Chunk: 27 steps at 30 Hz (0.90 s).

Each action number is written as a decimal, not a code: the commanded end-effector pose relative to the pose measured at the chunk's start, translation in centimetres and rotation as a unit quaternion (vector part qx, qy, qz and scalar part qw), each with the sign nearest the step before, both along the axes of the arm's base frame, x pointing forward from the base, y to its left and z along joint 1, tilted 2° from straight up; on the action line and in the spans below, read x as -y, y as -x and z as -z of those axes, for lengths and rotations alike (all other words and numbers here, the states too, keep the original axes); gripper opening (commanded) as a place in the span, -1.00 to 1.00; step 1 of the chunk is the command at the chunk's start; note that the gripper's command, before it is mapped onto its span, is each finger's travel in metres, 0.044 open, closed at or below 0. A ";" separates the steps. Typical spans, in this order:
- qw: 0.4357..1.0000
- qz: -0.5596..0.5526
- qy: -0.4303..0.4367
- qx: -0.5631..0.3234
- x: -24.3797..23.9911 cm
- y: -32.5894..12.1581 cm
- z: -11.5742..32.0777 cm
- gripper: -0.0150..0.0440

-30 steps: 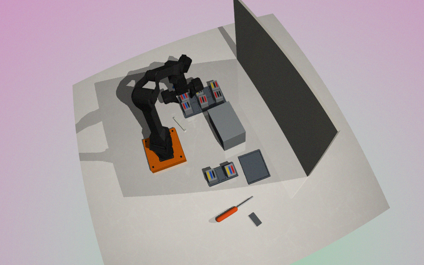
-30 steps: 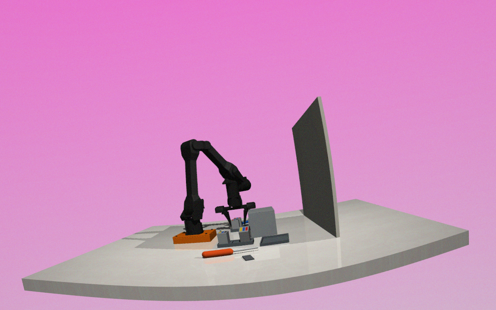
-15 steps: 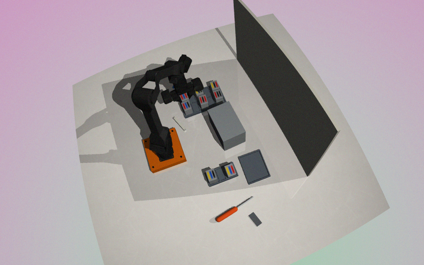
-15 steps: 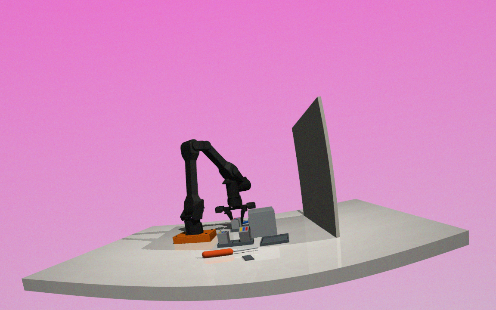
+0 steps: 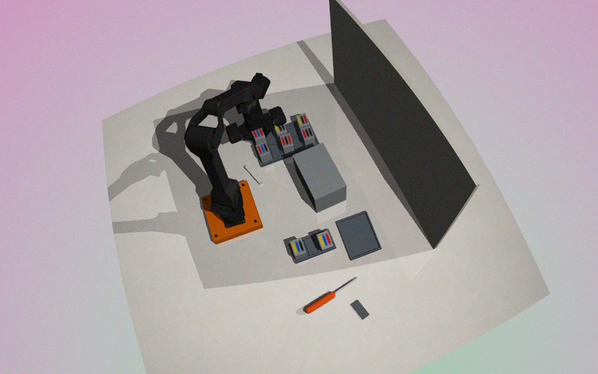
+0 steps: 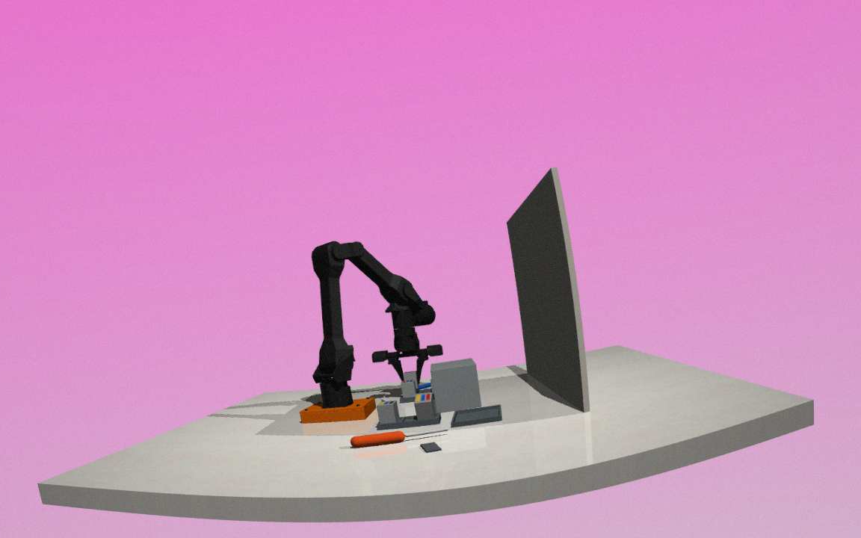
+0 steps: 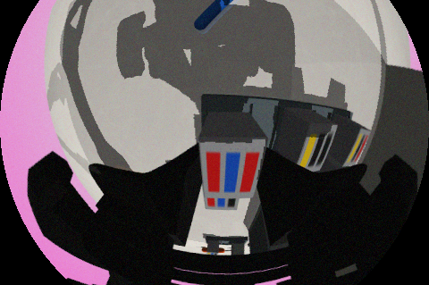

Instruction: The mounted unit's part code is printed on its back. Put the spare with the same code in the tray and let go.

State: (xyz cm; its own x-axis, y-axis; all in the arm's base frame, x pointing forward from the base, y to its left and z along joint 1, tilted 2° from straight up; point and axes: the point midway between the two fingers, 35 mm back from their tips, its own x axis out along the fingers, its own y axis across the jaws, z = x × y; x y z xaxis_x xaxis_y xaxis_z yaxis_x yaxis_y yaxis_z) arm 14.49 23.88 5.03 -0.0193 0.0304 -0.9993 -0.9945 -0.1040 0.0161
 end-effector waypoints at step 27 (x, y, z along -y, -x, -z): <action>1.000 -0.002 -0.007 0.007 0.3 0.7 -12.1 -0.49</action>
State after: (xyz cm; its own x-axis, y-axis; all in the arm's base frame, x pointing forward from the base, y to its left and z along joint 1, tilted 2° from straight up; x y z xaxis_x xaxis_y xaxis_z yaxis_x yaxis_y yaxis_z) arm 14.01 23.70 15.51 -0.0143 0.0392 -0.9991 -0.9936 -0.1125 0.0099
